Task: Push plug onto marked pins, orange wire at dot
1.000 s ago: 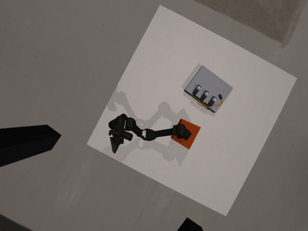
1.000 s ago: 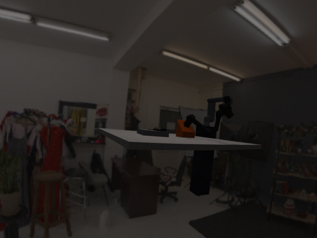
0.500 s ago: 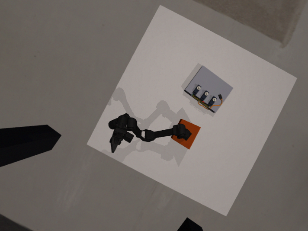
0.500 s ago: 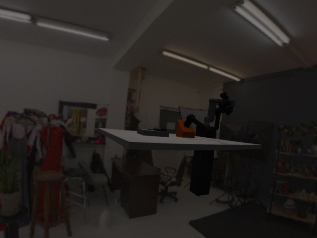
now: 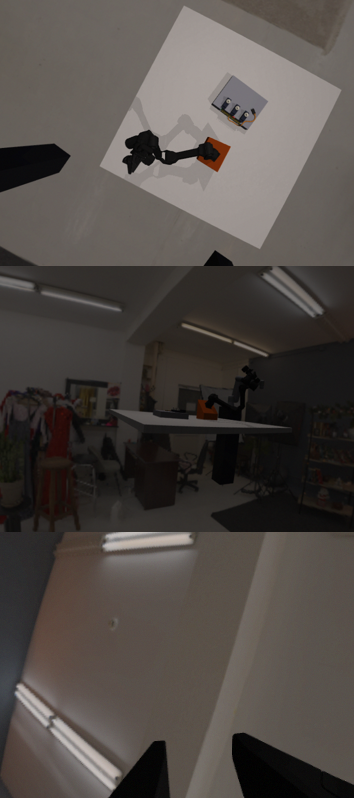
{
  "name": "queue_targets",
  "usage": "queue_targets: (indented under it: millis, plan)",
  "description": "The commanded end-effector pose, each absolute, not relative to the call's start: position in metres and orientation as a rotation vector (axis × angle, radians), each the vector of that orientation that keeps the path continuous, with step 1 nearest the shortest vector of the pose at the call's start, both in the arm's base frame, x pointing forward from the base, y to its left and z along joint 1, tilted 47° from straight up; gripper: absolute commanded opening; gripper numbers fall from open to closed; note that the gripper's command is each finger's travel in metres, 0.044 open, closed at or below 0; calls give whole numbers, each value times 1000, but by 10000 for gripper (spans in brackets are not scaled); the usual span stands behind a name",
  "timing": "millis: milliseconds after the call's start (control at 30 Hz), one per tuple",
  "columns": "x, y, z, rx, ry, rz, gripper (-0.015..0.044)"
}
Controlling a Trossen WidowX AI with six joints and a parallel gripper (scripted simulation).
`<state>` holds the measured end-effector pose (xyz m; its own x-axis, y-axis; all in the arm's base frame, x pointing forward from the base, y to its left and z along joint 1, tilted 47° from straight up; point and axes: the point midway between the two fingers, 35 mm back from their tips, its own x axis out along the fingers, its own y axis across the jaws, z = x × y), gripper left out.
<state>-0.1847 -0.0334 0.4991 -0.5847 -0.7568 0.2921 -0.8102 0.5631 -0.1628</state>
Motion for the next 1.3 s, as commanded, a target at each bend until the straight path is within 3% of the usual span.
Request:
queue_targets:
  millis: [0,1267]
  plan:
    - [-169,-47,506,1330,-2533,295,115]
    - [-48,-112,529,1234,-1879,-286,115]
